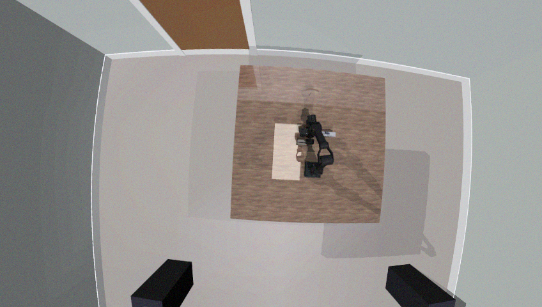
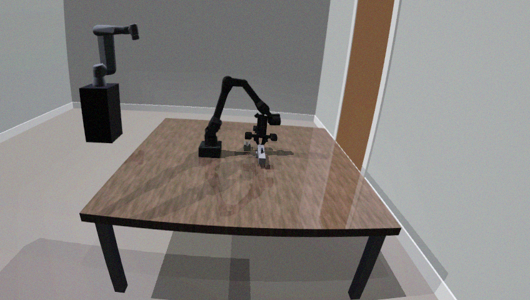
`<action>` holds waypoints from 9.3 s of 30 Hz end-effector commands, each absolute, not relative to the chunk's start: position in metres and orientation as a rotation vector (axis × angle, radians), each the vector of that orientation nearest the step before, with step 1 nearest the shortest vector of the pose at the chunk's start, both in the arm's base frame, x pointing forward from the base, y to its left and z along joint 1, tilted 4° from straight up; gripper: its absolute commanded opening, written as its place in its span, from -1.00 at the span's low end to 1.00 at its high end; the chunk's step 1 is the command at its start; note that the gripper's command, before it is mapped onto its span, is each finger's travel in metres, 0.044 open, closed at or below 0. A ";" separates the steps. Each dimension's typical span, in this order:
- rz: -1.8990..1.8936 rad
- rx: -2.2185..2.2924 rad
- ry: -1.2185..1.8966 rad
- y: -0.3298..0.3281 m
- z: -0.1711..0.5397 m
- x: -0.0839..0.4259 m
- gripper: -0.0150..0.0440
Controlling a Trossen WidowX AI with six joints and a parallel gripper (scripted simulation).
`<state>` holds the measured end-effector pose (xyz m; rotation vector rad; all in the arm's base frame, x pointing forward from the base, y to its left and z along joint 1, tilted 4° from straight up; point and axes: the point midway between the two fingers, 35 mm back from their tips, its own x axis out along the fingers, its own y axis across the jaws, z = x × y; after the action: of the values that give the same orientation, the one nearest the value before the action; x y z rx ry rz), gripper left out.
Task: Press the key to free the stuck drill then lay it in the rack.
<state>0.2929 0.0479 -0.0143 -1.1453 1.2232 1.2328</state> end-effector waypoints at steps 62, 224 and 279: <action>1.233 -1.140 1.220 0.069 -0.016 0.296 1.00; 1.236 -1.135 1.215 0.128 0.027 0.294 -0.49; 1.242 -1.131 1.218 0.147 0.035 0.226 -0.49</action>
<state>0.2330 0.1474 0.0371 -1.1370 1.2104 1.2397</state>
